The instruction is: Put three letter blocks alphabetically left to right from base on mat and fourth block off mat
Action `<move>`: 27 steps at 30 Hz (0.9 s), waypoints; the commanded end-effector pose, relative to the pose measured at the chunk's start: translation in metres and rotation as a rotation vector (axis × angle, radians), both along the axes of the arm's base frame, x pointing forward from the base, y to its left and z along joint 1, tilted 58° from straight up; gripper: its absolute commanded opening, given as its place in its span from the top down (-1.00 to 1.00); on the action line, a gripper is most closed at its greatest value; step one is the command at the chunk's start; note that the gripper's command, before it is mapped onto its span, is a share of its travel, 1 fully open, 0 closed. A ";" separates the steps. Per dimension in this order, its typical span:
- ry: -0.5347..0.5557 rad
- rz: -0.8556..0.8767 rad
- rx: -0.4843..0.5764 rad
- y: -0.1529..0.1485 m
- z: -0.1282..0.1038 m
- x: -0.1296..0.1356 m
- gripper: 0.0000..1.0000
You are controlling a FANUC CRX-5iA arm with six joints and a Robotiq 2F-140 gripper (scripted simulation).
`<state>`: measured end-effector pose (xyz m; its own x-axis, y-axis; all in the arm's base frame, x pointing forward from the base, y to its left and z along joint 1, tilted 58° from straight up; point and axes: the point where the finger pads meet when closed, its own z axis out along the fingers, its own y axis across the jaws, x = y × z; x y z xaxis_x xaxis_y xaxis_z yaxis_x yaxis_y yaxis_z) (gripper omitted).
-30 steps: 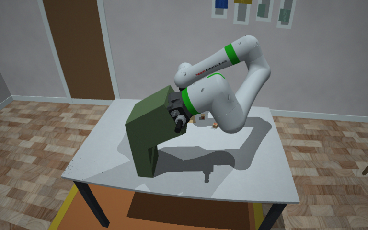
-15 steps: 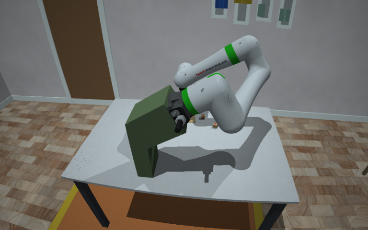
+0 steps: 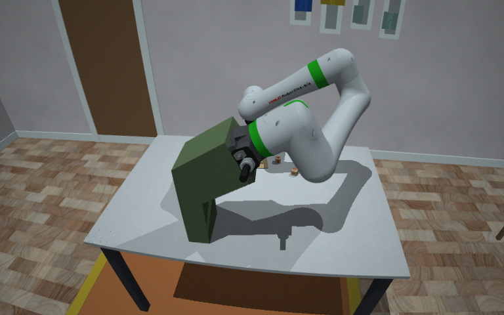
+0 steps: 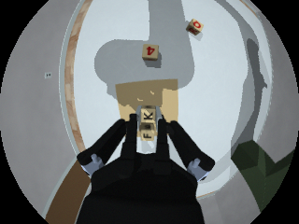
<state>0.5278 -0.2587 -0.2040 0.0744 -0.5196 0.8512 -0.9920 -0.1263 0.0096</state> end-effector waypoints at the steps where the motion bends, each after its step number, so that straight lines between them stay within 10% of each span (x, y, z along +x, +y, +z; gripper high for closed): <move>1: 0.000 0.000 0.000 0.000 0.000 0.000 0.58; 27: 0.000 0.000 0.000 0.007 0.004 -0.001 0.44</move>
<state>0.5275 -0.2558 -0.2021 0.0743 -0.5196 0.8512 -0.9919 -0.1264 0.0095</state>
